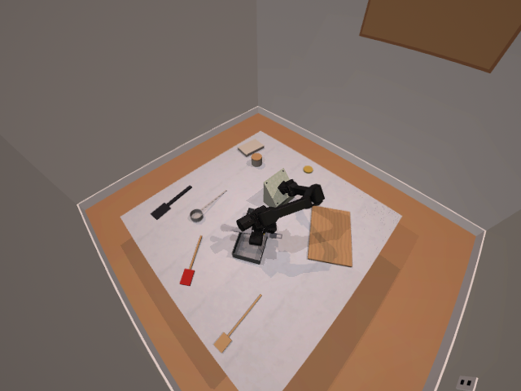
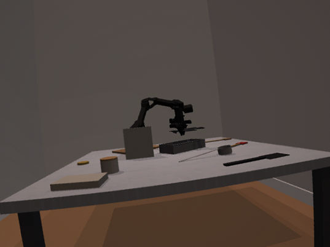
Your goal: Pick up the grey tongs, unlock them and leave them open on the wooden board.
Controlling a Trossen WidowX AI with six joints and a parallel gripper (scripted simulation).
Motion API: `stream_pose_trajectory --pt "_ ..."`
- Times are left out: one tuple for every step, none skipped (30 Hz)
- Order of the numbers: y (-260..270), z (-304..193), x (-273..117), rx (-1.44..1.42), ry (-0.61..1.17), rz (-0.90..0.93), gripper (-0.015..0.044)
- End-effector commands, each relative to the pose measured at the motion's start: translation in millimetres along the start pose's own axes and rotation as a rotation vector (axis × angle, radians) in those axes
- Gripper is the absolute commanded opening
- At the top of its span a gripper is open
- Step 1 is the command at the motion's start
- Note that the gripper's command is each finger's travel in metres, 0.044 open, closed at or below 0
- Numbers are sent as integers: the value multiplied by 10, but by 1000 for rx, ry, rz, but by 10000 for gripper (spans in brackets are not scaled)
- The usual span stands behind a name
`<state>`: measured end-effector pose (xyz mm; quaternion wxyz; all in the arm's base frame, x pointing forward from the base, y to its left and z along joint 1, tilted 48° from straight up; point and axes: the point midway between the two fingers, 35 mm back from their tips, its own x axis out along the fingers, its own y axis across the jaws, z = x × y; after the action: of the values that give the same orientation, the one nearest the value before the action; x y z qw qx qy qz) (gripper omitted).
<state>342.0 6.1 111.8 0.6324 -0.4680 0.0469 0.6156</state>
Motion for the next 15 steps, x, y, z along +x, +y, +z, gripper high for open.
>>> stream_pose_trajectory --pt "7 28 -29 -15 -9 66 -150" --pt "10 36 -33 -17 -12 79 -150" --pt "12 41 -35 -18 -14 87 -150" --pt "13 43 -36 -19 -15 90 -150" --pt "13 43 -36 -19 -15 90 -150" --pt "13 43 -36 -19 -15 90 -150" --pt "13 43 -36 -19 -15 90 -150" --pt "13 43 -36 -19 -15 90 -150" --pt "13 43 -36 -19 -15 90 -150" --pt "13 43 -36 -19 -15 90 -150" --pt "13 43 -36 -19 -15 90 -150" --pt "13 43 -36 -19 -15 90 -150" --pt "16 48 -28 -10 -17 85 -150" --pt "10 61 -32 -5 -17 85 -150" --pt "0 83 -37 4 -16 85 -150"
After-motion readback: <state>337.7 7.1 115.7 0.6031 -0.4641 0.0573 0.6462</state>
